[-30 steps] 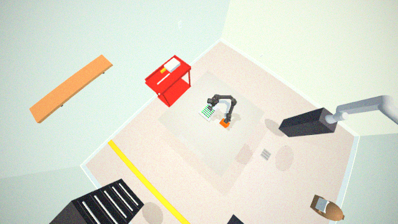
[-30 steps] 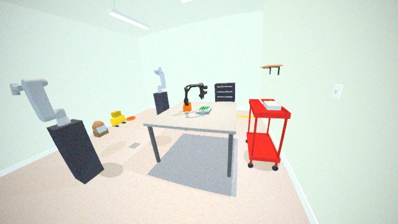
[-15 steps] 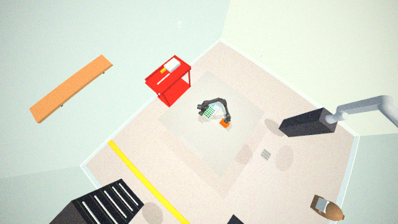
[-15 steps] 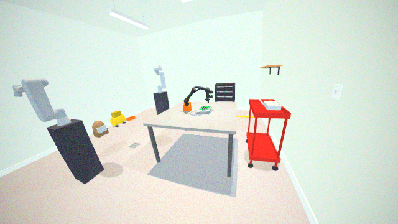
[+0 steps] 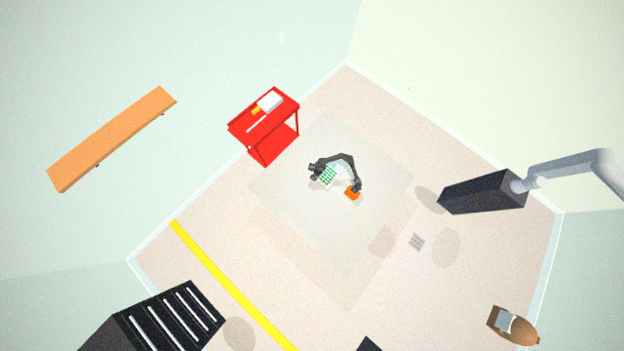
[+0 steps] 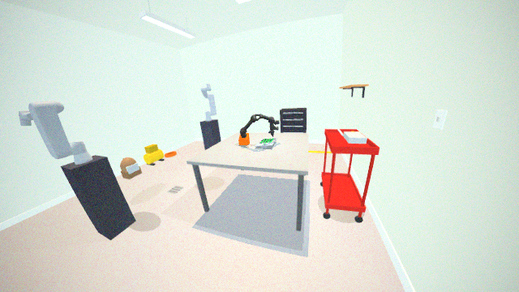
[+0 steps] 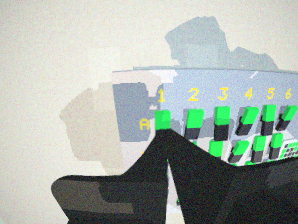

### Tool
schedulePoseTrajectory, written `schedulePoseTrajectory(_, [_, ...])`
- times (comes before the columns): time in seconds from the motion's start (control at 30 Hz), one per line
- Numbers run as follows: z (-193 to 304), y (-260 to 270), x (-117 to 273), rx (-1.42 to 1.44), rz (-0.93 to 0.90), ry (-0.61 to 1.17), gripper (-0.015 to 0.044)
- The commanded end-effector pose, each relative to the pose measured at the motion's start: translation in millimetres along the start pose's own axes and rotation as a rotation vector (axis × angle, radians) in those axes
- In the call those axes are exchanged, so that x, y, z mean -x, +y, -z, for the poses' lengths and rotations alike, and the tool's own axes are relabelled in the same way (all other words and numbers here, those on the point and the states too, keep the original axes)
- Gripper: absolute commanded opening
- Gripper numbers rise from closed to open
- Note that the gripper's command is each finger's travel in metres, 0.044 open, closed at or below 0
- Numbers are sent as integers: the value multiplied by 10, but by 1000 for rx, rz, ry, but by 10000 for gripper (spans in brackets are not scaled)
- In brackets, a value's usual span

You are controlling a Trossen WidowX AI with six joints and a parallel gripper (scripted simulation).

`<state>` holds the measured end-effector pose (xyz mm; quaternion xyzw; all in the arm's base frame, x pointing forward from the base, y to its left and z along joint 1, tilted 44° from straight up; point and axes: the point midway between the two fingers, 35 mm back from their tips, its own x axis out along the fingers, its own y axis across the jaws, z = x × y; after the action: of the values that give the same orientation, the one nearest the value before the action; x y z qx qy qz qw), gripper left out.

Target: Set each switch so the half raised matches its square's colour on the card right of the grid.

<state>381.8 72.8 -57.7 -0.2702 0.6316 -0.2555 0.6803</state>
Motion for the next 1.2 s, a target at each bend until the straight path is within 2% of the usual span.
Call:
schedulePoseTrajectory(0.0, [0,-4,-62,4,3,-1,0])
schedulePoseTrajectory(0.37, [-5,-5,-198,4,4,-1,0])
schedulePoseTrajectory(1.17, [-5,-5,-207,4,4,-1,0])
